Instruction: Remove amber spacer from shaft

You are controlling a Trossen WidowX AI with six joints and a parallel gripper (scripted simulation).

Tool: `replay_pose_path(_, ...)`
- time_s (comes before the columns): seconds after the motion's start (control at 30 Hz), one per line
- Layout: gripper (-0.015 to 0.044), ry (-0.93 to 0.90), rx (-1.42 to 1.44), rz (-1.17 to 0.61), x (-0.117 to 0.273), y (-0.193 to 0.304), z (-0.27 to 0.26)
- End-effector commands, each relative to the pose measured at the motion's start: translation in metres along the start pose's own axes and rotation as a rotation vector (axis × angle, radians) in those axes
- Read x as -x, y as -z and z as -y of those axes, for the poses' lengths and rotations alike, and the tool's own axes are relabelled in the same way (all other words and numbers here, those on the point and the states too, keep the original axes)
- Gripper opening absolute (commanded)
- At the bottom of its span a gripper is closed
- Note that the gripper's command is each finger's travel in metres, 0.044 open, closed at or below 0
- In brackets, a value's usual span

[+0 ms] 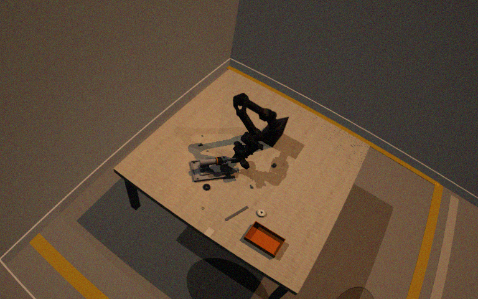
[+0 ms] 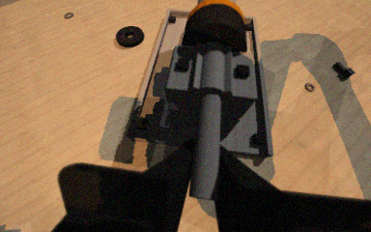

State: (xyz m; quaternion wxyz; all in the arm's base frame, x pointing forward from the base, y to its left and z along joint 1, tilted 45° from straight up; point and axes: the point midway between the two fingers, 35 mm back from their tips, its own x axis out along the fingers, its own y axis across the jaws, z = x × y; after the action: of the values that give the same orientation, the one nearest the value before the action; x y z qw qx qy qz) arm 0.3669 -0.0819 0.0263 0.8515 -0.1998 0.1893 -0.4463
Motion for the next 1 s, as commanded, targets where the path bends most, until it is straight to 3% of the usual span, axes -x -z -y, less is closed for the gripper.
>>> replay_pose_path(0.0,0.0,0.002,-0.004,0.0,0.0007,0.0006,0.0003)
replay_pose_path(0.97,0.0,0.002,-0.004,-0.001,0.003,0.0029,0.0002)
